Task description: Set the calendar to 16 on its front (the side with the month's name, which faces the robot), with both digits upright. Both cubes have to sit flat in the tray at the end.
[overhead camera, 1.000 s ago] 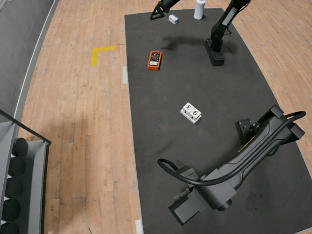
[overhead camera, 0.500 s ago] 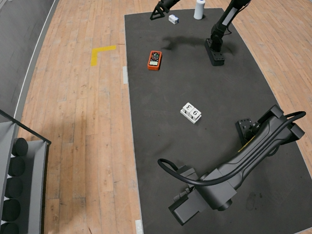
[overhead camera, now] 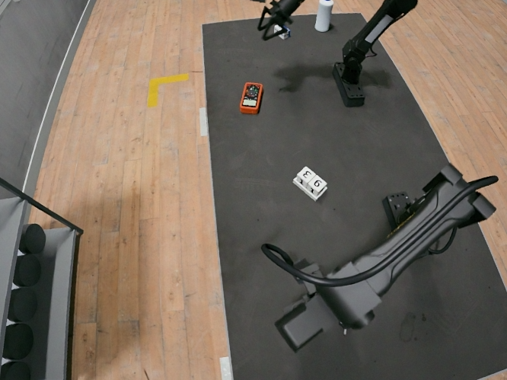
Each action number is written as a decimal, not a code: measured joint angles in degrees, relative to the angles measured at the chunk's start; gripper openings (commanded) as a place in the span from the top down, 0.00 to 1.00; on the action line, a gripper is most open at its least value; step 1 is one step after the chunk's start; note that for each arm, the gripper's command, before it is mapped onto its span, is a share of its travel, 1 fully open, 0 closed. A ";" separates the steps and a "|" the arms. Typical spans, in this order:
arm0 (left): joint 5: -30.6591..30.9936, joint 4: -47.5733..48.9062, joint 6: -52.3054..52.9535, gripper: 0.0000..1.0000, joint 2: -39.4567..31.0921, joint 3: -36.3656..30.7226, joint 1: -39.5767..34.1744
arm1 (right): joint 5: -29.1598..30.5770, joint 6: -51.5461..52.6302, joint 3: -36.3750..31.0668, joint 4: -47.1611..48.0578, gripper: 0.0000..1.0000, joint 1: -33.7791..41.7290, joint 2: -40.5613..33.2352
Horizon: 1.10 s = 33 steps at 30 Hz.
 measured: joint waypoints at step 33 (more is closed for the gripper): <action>-4.22 6.51 -5.62 0.00 -28.89 -33.14 -58.40 | -21.09 -31.63 19.65 -45.72 0.00 24.61 -27.26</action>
